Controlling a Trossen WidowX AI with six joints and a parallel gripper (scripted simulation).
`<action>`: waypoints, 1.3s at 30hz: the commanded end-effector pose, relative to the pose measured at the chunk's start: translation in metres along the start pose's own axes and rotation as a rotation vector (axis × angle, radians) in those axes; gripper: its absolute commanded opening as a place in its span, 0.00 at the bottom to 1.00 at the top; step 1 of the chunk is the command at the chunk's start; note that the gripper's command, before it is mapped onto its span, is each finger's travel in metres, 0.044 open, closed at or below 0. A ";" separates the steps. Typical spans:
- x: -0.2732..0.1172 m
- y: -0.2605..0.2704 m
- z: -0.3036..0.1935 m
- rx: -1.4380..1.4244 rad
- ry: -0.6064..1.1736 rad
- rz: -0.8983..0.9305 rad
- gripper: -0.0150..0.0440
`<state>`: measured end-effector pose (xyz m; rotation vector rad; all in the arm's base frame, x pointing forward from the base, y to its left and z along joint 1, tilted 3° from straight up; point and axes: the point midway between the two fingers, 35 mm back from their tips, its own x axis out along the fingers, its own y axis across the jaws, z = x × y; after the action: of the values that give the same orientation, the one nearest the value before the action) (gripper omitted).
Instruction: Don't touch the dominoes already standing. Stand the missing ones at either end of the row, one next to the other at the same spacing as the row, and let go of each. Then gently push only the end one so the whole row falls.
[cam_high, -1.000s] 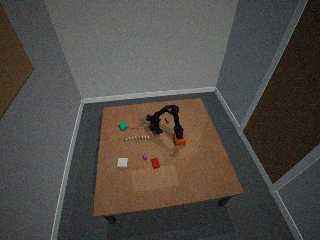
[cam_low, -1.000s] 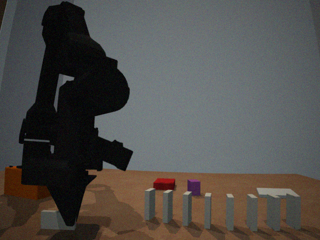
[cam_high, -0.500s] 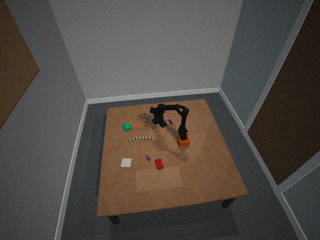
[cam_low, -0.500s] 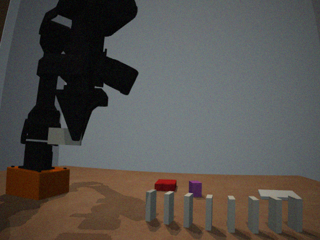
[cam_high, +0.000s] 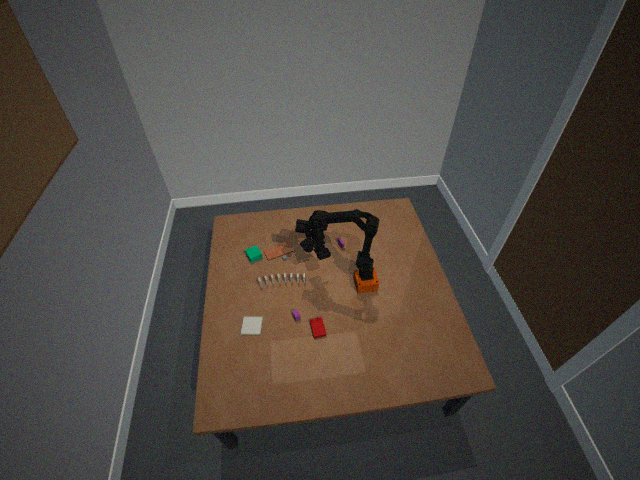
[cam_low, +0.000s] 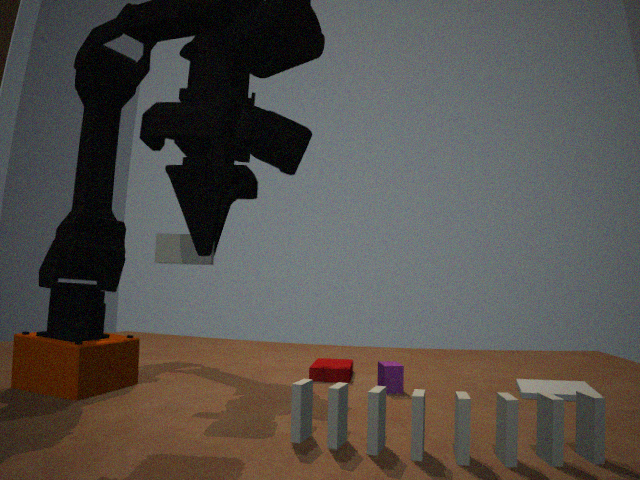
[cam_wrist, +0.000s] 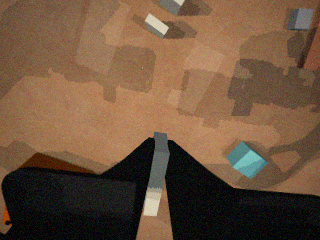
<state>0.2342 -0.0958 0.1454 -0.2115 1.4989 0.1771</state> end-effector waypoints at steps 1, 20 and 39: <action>-0.001 0.050 0.018 0.092 0.000 -0.004 0.30; -0.003 0.193 0.015 0.424 0.002 0.014 0.30; 0.023 0.189 0.005 0.477 -0.061 -0.204 0.30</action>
<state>0.1976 0.0913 0.1287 0.0721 1.4455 -0.2562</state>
